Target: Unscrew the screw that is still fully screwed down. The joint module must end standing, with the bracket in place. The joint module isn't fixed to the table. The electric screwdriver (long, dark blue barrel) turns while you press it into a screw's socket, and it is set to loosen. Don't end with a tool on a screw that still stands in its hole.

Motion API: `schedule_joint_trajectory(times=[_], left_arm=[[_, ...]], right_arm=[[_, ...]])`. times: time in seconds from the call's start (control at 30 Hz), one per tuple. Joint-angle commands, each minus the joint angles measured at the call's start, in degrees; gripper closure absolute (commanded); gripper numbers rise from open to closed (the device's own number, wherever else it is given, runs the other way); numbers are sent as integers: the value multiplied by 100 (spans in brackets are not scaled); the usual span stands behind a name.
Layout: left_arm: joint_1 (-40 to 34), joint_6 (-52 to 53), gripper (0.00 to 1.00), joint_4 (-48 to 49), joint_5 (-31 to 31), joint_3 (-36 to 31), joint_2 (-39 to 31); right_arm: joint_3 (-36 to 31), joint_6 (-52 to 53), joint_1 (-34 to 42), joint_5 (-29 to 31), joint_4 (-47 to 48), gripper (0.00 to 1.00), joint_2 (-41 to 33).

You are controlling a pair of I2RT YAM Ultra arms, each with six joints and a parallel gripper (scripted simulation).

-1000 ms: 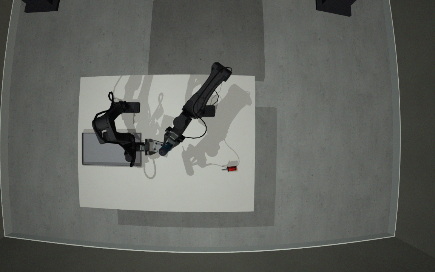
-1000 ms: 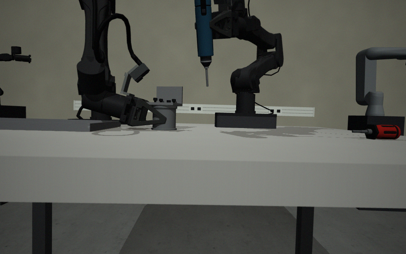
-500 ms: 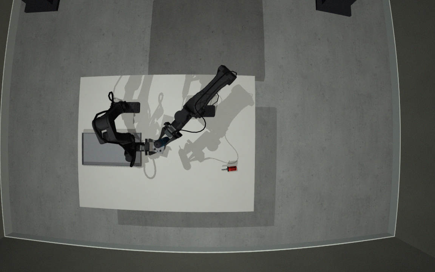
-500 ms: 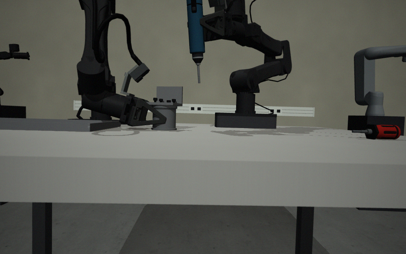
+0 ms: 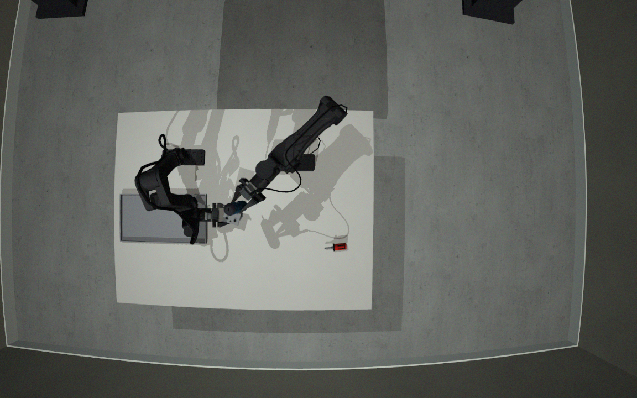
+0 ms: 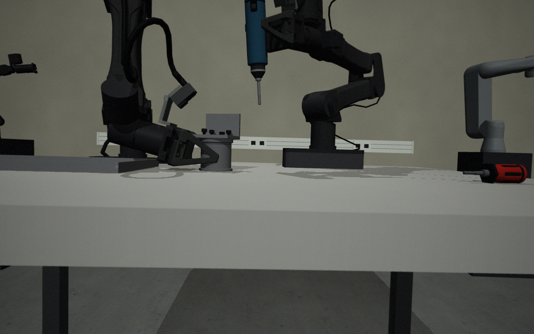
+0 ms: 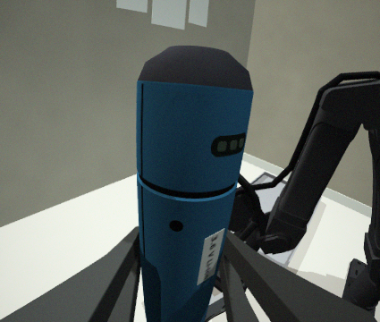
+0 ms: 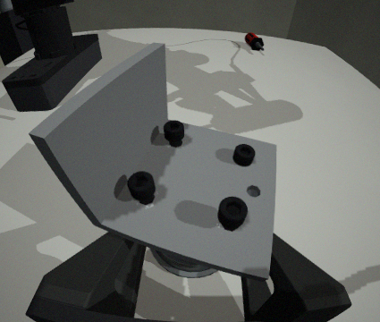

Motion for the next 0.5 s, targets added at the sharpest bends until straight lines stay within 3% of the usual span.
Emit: schedule_joint_trajectory(times=[0.0,0.47], left_arm=[[-87,60,58,587,-60,320,-55],[-94,58,58,703,-65,385,-40]], right_arm=[[7,-7,16,-37,9,41,-30],[7,-7,16,-37,9,41,-30]])
